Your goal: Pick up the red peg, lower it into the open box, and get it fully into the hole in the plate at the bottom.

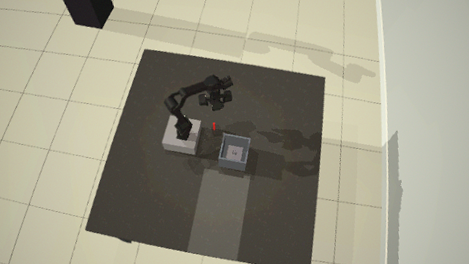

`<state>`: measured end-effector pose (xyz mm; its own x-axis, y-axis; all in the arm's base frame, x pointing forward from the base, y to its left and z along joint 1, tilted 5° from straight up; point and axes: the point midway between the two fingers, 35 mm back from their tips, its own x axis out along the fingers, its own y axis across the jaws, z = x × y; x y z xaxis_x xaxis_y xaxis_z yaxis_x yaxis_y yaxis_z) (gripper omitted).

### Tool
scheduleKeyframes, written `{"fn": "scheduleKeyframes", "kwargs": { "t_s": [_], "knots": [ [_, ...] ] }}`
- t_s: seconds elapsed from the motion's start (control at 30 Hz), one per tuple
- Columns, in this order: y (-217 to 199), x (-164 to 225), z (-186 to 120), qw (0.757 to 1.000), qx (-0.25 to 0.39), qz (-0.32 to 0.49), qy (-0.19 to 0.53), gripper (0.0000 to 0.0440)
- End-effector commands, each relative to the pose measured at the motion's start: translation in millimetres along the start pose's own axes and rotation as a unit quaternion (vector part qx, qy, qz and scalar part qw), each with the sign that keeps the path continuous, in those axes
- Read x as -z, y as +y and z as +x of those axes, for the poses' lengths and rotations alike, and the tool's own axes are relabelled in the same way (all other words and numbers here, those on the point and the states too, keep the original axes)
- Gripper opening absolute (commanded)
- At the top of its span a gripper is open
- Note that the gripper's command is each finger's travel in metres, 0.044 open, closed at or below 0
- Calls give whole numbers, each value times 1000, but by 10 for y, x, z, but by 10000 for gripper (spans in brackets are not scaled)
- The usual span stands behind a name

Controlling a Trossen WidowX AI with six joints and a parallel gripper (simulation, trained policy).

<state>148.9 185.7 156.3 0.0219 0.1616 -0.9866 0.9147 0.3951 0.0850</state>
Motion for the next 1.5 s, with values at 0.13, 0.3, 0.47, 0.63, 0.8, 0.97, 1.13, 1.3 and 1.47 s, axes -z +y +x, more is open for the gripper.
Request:
{"fn": "scheduleKeyframes", "kwargs": {
  "t_s": [0.13,0.3,0.47,0.63,0.8,0.97,1.13,1.3,1.47],
  "knots": [
    [-77,-201,281,998,44,4,-35,440],
    [-131,-299,449,996,68,3,-52,440],
    [-181,-394,628,994,86,2,-67,440],
    [-221,-486,823,992,96,4,-79,440],
    [-249,-558,988,991,98,8,-87,438],
    [-265,-618,1137,991,96,13,-93,427],
    [-281,-674,1280,991,93,21,-98,412],
    [-299,-719,1411,990,90,31,-102,386],
    [-289,-736,1536,991,86,37,-100,300]
  ]
}}
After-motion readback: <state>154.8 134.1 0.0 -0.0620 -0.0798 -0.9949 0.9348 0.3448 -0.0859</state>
